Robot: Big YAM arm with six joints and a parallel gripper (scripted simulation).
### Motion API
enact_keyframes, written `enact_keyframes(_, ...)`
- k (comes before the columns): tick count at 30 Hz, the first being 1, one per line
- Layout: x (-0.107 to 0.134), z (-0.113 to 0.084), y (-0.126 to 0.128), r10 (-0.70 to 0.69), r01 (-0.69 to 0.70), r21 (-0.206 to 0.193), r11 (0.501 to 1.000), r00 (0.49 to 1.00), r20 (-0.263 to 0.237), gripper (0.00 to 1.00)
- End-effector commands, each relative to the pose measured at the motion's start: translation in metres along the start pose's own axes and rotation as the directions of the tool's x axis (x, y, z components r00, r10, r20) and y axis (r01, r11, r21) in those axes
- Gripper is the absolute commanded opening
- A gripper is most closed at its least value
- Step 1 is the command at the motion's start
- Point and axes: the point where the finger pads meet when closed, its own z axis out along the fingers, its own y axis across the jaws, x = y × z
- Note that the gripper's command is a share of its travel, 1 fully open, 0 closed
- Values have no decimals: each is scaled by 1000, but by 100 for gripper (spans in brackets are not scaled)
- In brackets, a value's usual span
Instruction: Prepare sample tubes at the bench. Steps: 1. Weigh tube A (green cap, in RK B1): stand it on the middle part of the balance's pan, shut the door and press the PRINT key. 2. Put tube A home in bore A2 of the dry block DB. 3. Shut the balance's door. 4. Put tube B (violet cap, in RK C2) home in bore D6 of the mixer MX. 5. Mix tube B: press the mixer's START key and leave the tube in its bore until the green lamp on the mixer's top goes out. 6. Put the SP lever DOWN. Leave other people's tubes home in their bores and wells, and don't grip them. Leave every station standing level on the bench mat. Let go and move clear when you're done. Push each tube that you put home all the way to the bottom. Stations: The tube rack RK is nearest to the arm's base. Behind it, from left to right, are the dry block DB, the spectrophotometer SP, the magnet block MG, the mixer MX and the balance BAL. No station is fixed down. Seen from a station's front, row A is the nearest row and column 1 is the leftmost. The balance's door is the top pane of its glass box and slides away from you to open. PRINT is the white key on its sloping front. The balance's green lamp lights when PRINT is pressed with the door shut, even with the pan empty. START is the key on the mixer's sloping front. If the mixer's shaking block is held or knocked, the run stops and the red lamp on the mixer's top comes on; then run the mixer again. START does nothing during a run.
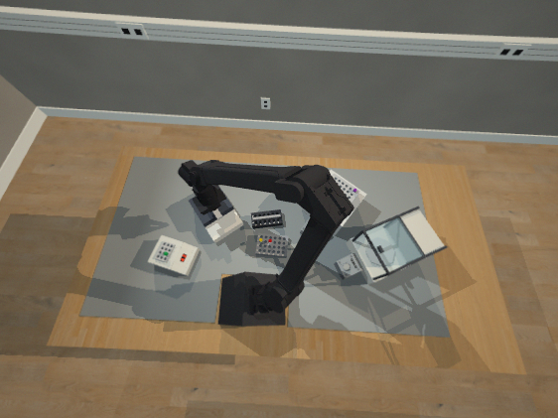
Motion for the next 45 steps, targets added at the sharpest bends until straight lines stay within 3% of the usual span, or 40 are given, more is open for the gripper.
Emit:
enact_keyframes(1,-13,-8,0,8,-8,-4,1000,999,31,0)
enact_keyframes(3,-13,-8,0,8,-8,-4,1000,999,31,0)
enact_keyframes(6,-2,13,-1,-2,2,-3,1000,1000,-2,0)
enact_keyframes(10,-2,16,-1,-2,2,-2,1000,1000,-2,0)
enact_keyframes(11,-11,13,-2,6,-6,-5,1000,1000,15,0)
enact_keyframes(13,-2,21,-1,-2,2,-2,1000,1000,-2,0)
enact_keyframes(23,-1,38,-1,-2,2,-2,1000,1000,-3,0)
enact_keyframes(28,-7,35,-4,7,-7,-5,1000,1000,17,0)
enact_keyframes(34,-1,53,-1,-2,2,-2,1000,1000,-3,0)
enact_keyframes(37,-8,50,-2,5,-5,-4,1000,1000,11,0)
enact_keyframes(39,-15,36,-5,16,-15,-5,1000,999,45,0)
enact_keyframes(45,-13,39,0,7,-7,-2,1000,1000,29,0)
